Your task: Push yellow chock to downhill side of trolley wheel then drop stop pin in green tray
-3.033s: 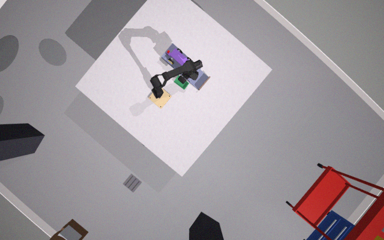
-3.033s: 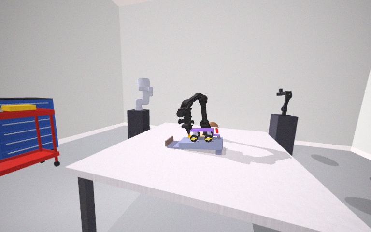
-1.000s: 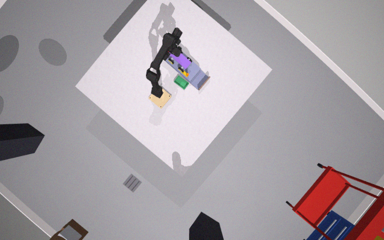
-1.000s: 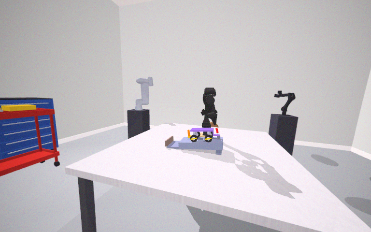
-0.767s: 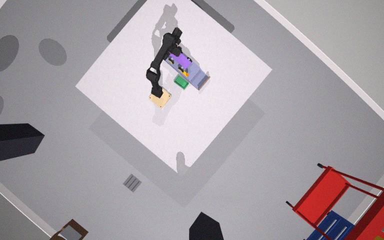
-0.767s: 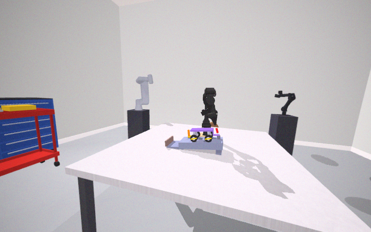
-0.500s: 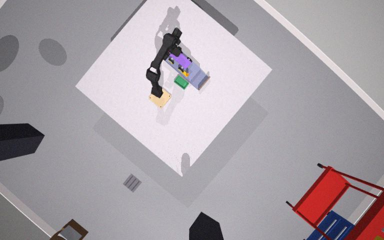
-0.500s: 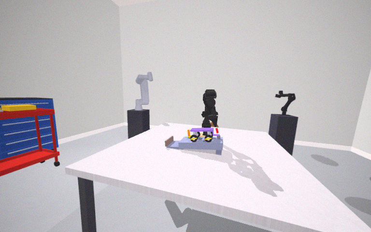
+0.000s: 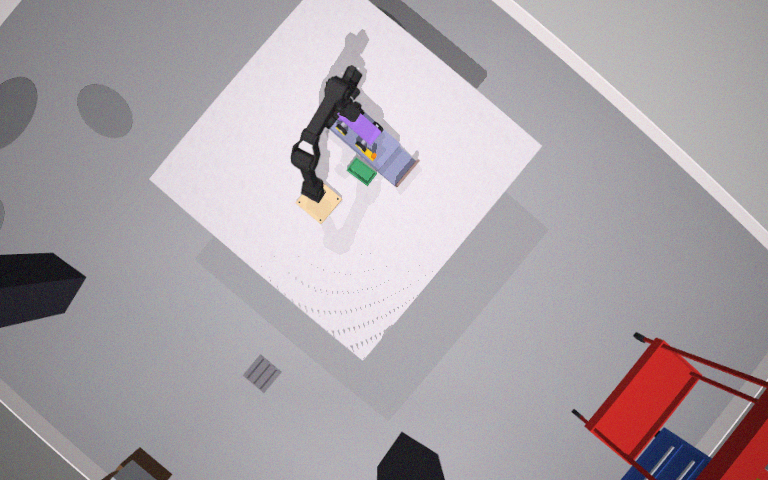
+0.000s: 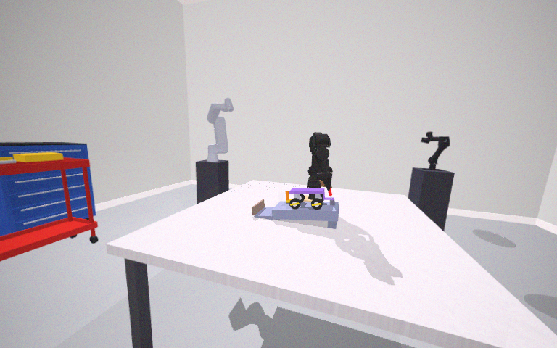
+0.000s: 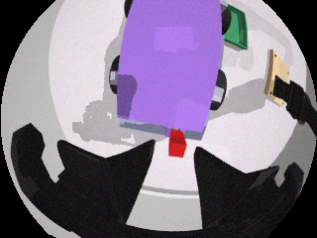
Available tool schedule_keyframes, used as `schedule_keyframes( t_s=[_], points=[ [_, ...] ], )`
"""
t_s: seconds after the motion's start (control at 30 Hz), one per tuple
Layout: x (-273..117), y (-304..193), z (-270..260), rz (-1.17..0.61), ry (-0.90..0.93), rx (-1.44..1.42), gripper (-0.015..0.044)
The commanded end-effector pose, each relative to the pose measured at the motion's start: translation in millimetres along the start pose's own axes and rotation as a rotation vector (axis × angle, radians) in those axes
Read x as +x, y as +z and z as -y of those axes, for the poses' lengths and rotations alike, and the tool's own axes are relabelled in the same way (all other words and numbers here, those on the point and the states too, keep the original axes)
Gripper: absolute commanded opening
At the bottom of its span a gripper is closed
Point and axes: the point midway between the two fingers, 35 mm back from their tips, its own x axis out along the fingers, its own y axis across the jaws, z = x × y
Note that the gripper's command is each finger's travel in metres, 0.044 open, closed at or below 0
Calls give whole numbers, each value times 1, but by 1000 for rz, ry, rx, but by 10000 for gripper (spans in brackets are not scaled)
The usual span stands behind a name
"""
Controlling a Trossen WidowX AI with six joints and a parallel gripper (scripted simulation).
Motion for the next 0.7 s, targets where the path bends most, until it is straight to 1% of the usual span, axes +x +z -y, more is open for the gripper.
schedule_keyframes(
  t_s=[0.0, 0.67],
  points=[
    [5, 0, 1, -5, -2, 4, 190],
    [35, -1, 2, -6, -2, 4, 190]
  ],
)
